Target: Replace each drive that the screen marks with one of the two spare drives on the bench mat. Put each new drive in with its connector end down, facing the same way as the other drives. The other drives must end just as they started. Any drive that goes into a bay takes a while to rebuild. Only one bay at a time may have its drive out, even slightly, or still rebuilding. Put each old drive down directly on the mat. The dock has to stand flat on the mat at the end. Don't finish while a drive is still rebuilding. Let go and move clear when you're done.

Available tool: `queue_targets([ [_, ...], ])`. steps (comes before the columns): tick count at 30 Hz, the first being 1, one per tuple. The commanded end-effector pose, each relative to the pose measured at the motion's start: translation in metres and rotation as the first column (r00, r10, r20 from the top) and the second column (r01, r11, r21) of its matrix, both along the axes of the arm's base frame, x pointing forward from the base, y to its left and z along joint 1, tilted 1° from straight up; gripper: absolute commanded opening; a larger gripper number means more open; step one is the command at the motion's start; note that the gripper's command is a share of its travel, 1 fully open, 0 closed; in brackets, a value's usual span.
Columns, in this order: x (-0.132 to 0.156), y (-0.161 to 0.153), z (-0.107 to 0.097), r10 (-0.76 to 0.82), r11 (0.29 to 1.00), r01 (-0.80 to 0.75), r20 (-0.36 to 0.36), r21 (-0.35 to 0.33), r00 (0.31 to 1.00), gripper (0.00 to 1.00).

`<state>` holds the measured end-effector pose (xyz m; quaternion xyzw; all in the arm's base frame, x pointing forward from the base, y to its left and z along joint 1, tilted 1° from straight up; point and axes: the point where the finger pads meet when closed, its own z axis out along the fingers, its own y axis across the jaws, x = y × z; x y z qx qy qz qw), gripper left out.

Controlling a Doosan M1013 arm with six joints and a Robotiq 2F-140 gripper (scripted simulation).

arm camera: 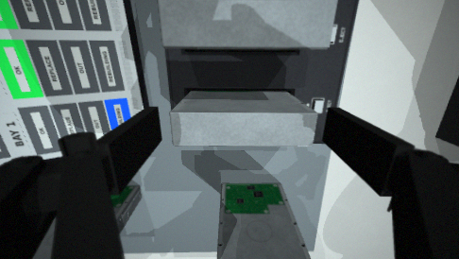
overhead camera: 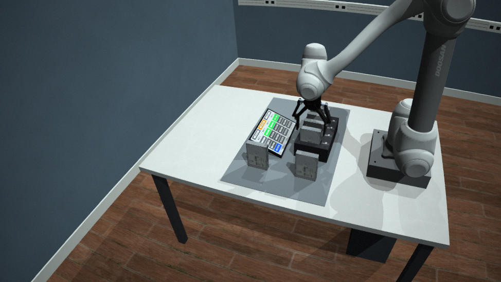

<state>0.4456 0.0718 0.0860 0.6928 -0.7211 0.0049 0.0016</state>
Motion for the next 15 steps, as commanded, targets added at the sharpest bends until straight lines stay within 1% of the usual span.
queue_targets([
  [1, 0.000, 0.000, 0.017, 0.000, 1.000, 0.000, 0.001, 0.000, 1.000, 0.89],
  [6, 0.000, 0.000, 0.040, 0.000, 1.000, 0.000, 0.001, 0.000, 1.000, 0.89],
  [8, 0.000, 0.000, 0.040, 0.000, 1.000, 0.000, 0.001, 0.000, 1.000, 0.89],
  [15, 0.000, 0.001, 0.064, 0.000, 1.000, 0.000, 0.001, 0.000, 1.000, 0.89],
])
